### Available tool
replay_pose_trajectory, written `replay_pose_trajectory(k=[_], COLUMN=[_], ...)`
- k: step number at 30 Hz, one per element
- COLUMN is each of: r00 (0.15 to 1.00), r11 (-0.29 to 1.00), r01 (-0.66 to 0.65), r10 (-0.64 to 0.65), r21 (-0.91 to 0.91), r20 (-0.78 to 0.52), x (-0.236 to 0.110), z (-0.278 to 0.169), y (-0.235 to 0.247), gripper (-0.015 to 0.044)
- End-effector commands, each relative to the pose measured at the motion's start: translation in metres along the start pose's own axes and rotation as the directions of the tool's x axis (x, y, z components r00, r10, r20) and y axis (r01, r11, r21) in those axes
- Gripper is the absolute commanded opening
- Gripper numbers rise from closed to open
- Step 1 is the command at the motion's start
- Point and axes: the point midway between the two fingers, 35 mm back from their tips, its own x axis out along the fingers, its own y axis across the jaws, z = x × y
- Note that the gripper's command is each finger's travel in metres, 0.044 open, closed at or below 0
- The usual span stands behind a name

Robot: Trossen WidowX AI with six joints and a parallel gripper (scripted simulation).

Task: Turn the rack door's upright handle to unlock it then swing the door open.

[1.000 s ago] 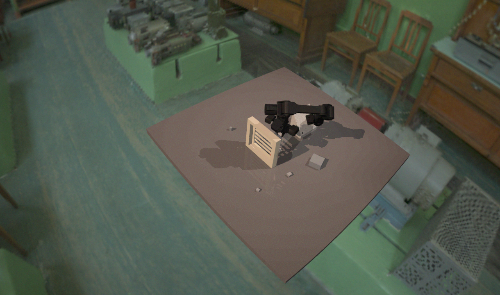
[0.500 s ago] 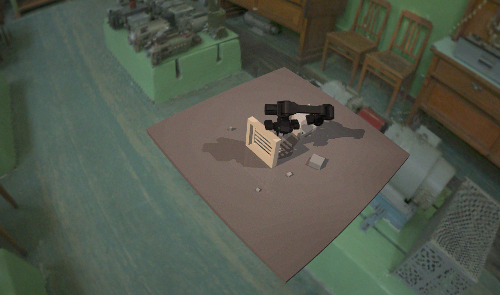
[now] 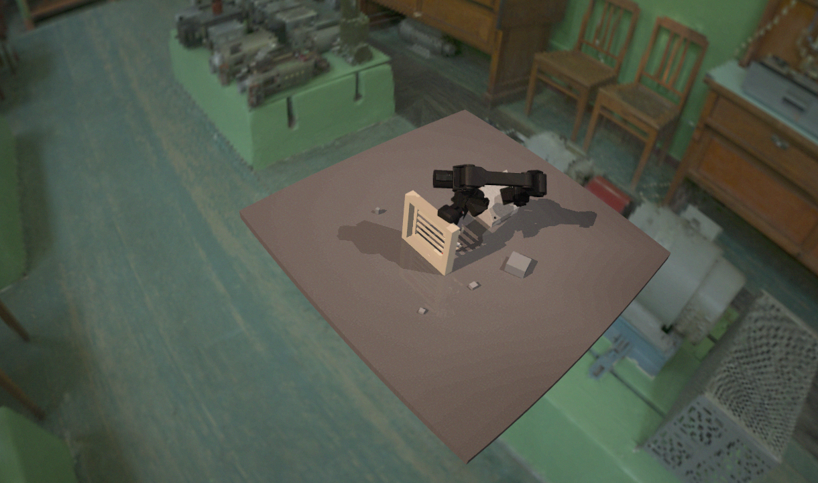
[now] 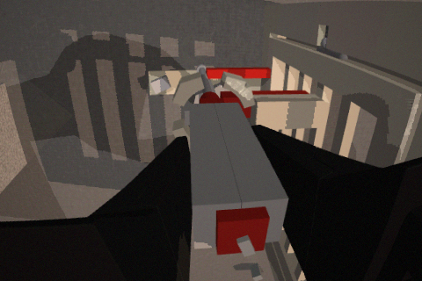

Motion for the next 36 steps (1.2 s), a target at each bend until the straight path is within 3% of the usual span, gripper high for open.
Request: replay_pose_trajectory(k=[1,23,33,36], r00=[1.0,1.0,1.0,1.0], r11=[0.979,0.977,0.977,0.984], r01=[0.001,0.001,0.001,0.001], r10=[-0.002,-0.002,-0.002,-0.002], r21=[-0.204,-0.212,-0.212,-0.18], r20=[-0.003,-0.003,-0.003,-0.003], x=[0.0005,0.0005,0.0005,0.0005], z=[-0.0006,-0.0006,-0.0006,-0.0006], y=[-0.0011,-0.0012,-0.0012,-0.0012], gripper=[0.002,0.002,0.0283,0.0292])
